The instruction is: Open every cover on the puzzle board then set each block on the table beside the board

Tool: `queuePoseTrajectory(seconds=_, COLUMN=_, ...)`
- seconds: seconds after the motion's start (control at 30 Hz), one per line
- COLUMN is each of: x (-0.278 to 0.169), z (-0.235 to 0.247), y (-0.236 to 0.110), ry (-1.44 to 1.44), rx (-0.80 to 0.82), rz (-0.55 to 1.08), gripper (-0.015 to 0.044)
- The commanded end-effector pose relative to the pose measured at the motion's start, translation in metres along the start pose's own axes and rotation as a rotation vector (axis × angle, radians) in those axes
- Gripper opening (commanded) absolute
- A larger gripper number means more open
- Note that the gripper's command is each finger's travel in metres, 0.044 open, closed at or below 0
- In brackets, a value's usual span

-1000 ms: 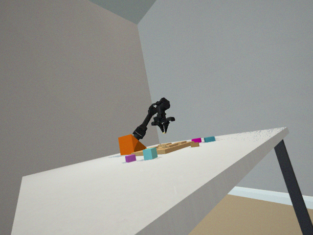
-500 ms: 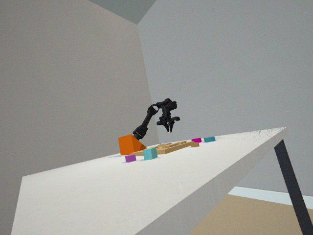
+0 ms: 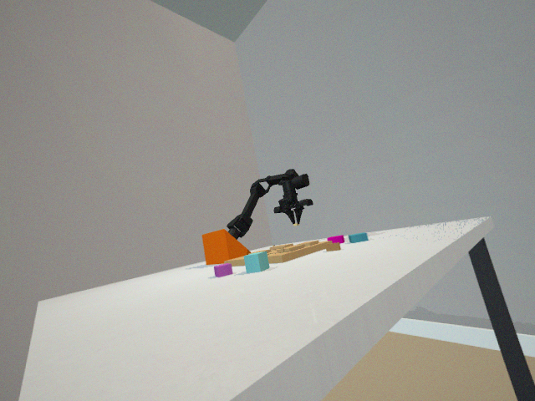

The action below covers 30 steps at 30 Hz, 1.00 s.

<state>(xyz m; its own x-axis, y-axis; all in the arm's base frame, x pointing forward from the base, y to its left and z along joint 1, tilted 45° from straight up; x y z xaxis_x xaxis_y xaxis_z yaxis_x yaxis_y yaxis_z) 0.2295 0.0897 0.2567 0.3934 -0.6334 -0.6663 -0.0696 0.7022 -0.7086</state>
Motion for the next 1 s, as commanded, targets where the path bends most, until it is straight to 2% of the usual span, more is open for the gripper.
queuePoseTrajectory(seconds=0.0, x=-0.004, z=0.001, y=0.003, ry=0.004, rx=-0.002, rz=0.007, gripper=0.0080)
queuePoseTrajectory(seconds=0.97, x=-0.002, z=0.005, y=0.050, ry=0.002, rx=-0.005, rz=-0.001, gripper=0.0080)
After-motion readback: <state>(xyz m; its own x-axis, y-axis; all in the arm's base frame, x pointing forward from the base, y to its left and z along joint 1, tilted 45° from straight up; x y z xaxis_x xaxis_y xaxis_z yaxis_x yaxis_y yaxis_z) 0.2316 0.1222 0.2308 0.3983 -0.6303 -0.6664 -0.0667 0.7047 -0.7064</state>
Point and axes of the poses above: the point midway between the two fingers, 35 mm back from their tips, its own y axis out along the fingers, its own z axis across the jaws, x = y × z, the point moved 8 cm from there along -y, back along the fingers, and after that the axes turned 7 degrees about -y, right-handed, at the moved point
